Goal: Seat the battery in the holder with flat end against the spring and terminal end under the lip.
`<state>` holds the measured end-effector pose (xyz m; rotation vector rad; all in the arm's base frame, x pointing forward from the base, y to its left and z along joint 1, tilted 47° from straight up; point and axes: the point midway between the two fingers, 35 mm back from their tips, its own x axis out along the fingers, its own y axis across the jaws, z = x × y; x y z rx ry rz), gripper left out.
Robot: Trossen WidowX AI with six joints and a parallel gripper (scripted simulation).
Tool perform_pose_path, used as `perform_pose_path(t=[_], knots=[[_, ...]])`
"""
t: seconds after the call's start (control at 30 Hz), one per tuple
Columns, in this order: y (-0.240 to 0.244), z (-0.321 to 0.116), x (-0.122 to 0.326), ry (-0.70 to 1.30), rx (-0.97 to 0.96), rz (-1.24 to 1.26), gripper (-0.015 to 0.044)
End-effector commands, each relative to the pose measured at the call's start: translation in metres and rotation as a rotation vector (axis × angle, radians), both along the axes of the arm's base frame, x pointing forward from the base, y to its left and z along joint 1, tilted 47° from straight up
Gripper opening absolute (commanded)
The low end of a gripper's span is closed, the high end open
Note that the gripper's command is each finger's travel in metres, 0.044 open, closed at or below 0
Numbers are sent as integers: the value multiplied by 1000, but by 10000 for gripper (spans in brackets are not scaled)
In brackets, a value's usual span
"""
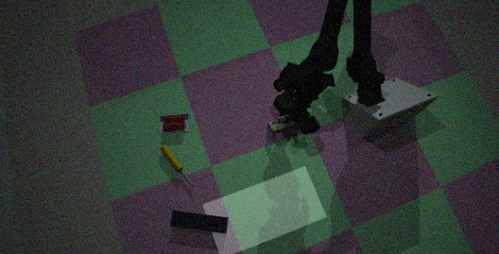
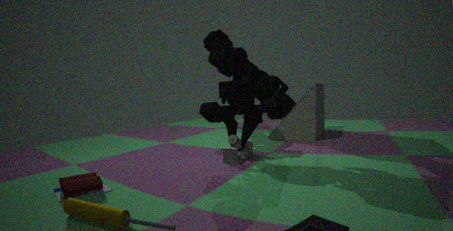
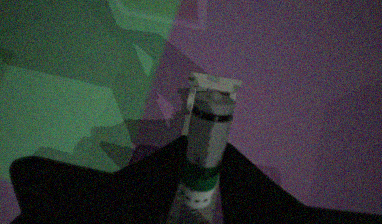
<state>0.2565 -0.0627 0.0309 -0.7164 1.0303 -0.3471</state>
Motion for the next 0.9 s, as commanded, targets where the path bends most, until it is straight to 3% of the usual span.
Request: perform_pose_path(t=[0.0, 0.87], knots=[[-1, -2, -7, 12, 0, 0, 66], [-1, -3, -13, 28, 5, -10, 66]])
